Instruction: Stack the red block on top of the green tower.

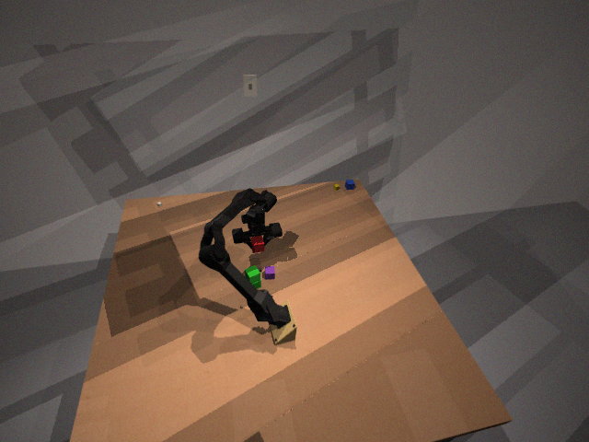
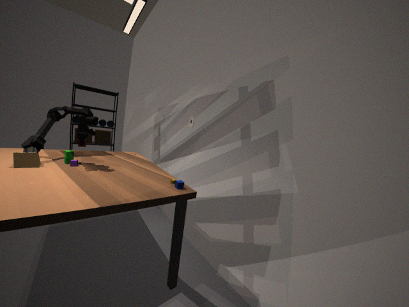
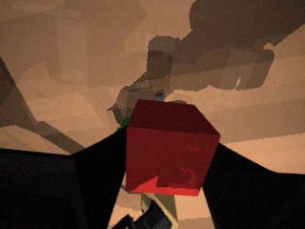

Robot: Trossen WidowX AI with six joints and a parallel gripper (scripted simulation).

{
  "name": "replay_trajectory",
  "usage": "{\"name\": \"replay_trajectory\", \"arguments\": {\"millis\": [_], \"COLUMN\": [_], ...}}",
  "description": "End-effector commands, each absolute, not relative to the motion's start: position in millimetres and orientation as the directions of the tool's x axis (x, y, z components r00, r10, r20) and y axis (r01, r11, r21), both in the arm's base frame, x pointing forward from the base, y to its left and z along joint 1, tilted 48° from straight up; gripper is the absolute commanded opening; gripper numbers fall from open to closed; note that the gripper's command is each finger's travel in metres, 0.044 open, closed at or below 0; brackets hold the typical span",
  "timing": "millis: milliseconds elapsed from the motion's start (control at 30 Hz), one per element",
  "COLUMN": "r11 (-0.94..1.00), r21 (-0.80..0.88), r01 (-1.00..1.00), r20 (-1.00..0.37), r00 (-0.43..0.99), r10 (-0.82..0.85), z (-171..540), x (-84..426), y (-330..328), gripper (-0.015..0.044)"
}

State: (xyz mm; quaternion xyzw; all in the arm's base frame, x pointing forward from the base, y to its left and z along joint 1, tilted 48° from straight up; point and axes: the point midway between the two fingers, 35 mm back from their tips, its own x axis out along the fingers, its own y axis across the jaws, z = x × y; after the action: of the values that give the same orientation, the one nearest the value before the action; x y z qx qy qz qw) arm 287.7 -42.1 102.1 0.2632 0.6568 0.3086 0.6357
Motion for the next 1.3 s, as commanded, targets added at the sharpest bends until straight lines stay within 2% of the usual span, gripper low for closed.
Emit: {"name": "replay_trajectory", "arguments": {"millis": [0,533,1267], "r11": [0.673,0.671,0.67], "r21": [0.738,0.74,0.74], "r01": [-0.052,-0.049,-0.05], "r20": [-0.675,-0.673,-0.672], "r00": [-0.056,-0.059,-0.058], "r10": [0.736,0.738,0.738], "z": [105.7,115.5,97.4], "x": [272.2,211.4,208.6], "y": [-37.2,-12.4,9.1], "gripper": [0.0,0.0,0.0]}}
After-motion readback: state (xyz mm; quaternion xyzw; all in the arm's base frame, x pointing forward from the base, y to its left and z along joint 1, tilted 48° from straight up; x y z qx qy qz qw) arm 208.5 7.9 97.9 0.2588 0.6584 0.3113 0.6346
